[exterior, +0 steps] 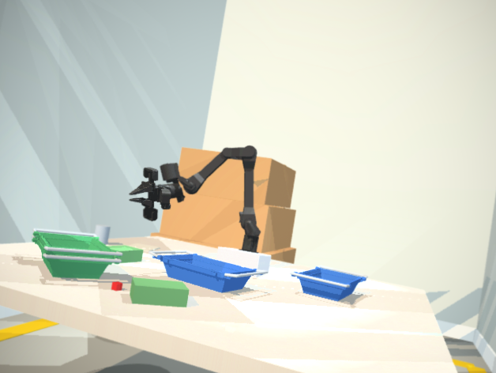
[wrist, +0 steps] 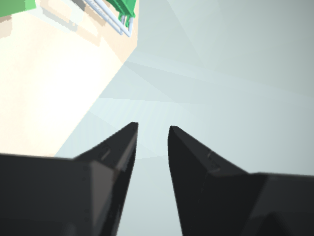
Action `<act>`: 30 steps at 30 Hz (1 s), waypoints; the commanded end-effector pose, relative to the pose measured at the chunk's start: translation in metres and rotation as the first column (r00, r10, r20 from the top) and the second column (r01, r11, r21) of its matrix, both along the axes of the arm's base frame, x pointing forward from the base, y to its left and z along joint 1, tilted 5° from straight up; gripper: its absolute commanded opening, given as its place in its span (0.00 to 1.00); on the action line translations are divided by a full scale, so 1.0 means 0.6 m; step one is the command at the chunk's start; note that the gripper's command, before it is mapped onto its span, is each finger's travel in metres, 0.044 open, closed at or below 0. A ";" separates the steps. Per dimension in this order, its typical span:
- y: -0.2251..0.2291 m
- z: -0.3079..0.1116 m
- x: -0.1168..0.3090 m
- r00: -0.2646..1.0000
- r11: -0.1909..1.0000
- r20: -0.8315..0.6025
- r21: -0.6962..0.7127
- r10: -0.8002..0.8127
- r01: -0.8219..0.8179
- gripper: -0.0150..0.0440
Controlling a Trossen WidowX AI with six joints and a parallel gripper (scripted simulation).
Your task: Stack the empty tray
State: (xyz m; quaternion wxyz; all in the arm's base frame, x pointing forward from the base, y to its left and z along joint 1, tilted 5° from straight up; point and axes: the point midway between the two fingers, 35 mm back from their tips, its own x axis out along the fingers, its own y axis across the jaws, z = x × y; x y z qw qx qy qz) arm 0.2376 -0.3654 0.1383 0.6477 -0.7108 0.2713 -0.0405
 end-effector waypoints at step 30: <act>0.340 -0.156 0.175 0.274 -0.214 -0.856 0.396 -0.439 0.893 0.39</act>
